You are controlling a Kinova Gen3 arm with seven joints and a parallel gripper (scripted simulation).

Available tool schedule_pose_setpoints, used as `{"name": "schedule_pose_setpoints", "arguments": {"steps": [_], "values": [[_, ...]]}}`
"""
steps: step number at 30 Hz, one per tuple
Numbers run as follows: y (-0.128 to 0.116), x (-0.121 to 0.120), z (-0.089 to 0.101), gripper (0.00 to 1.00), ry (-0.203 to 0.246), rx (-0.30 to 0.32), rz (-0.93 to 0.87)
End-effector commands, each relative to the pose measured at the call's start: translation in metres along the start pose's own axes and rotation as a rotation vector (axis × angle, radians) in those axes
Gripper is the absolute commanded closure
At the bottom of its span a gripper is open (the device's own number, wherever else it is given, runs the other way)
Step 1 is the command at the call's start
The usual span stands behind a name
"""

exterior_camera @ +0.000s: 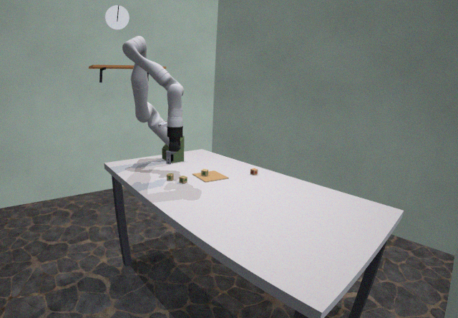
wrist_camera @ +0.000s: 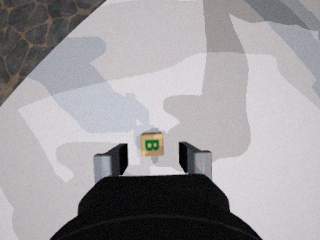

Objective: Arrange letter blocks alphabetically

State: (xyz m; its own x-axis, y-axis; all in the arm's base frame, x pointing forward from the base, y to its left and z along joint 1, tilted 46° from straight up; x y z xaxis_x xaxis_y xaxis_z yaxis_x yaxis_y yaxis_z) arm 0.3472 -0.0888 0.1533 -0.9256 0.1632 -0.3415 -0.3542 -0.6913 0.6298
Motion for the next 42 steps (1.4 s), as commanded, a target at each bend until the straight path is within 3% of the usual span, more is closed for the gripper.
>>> {"name": "schedule_pose_setpoints", "arguments": {"steps": [1,19,42], "values": [[0.000,0.000,0.000,0.00,0.001,-0.001,0.000],[0.000,0.000,-0.006,0.00,0.001,0.001,0.014],[0.001,-0.001,-0.036,0.00,0.001,0.001,0.014]]}}
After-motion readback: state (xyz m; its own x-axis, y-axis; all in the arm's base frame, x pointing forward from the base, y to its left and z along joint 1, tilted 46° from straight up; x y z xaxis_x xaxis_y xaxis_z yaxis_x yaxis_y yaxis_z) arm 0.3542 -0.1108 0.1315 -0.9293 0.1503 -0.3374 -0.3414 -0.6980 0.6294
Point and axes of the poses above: the point where the finger pads meet when closed, its own z axis back along the fingers, its own x axis across the jaws, y = z × x, the point moved 1 cm from there along z, back along the fingers, and after that the axes turned 15 degrees about z, right-handed, at the moved point
